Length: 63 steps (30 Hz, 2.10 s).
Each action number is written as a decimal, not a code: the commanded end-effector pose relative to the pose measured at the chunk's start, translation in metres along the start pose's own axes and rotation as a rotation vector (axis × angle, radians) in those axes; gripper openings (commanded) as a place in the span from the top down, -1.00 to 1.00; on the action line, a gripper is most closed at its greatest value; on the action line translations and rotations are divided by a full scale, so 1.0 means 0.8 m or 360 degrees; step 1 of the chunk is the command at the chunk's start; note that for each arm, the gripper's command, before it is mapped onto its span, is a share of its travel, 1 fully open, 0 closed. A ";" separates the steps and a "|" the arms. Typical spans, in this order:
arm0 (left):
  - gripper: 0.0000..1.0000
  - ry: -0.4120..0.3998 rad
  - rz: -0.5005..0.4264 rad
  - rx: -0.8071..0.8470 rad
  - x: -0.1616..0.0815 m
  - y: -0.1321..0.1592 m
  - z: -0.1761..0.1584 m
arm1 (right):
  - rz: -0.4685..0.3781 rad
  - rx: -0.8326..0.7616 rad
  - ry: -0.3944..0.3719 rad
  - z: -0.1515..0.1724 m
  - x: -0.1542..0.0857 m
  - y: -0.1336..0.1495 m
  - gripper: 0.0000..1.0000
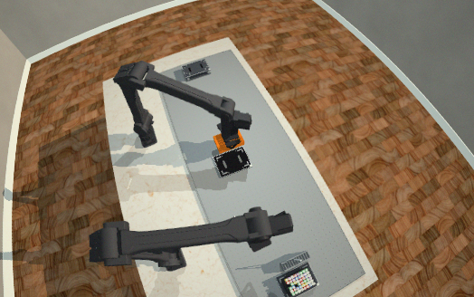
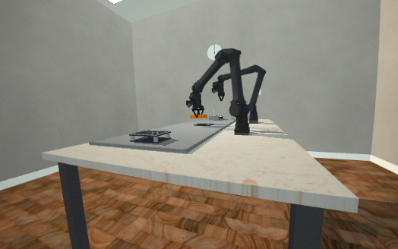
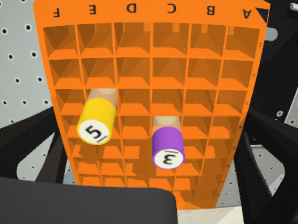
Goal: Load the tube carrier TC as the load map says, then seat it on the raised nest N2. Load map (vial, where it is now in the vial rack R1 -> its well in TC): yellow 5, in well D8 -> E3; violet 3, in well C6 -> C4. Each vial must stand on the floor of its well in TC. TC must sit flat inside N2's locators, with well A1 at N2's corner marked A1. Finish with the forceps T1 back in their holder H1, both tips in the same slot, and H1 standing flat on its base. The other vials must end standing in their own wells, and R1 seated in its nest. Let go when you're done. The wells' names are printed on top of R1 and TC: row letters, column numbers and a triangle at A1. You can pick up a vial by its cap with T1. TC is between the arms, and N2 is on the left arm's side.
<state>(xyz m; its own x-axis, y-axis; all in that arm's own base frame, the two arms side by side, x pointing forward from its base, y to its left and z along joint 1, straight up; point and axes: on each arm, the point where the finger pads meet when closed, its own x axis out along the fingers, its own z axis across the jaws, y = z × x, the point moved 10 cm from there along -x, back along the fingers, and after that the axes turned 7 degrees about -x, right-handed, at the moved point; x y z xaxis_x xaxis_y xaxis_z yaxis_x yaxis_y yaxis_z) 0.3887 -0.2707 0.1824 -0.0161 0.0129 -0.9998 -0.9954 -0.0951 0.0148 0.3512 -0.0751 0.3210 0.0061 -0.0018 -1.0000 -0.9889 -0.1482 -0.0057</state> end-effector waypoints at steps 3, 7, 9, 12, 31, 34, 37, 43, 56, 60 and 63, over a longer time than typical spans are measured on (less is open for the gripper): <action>1.00 0.0092 -0.0106 0.0007 -0.044 -0.014 0.003 | -0.0044 0.0023 0.0016 -0.003 -0.015 -0.006 0.52; 1.00 0.0068 -0.0077 0.0007 -0.030 -0.008 0.017 | -0.0044 0.0023 0.0016 -0.003 -0.015 -0.006 0.52; 1.00 0.0082 -0.0095 0.0007 -0.035 -0.012 0.019 | -0.0044 0.0023 0.0016 -0.003 -0.015 -0.006 0.52; 1.00 0.0051 -0.0057 0.0007 -0.026 -0.006 0.031 | -0.0044 0.0023 0.0016 -0.003 -0.015 -0.006 0.52; 1.00 0.0076 -0.0098 0.0006 -0.036 -0.020 0.060 | -0.0044 0.0023 0.0016 -0.003 -0.015 -0.006 0.52; 1.00 0.0055 -0.0067 0.0007 -0.024 -0.013 0.069 | -0.0044 0.0023 0.0016 -0.003 -0.015 -0.006 0.52; 1.00 0.0096 -0.0131 0.0006 -0.048 -0.029 0.063 | -0.0044 0.0023 0.0016 -0.003 -0.015 -0.006 0.52; 1.00 0.0072 -0.0096 0.0006 -0.032 -0.022 0.081 | -0.0044 0.0023 0.0016 -0.003 -0.015 -0.006 0.52; 1.00 0.0053 -0.0071 0.0006 -0.026 -0.021 0.107 | -0.0044 0.0023 0.0016 -0.003 -0.015 -0.006 0.52; 1.00 0.0062 -0.0089 0.0006 -0.030 -0.025 0.113 | -0.0044 0.0023 0.0016 -0.003 -0.015 -0.006 0.52; 1.00 0.0055 -0.0077 0.0006 -0.027 -0.024 0.121 | -0.0044 0.0023 0.0016 -0.003 -0.015 -0.006 0.52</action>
<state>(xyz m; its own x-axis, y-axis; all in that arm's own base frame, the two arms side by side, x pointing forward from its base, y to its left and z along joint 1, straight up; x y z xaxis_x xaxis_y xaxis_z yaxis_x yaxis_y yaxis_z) 0.3939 -0.1795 0.1843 -0.0180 0.0097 -0.9998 -0.9954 -0.0942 0.0170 0.3512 -0.0751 0.3210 0.0061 -0.0018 -1.0000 -0.9889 -0.1482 -0.0057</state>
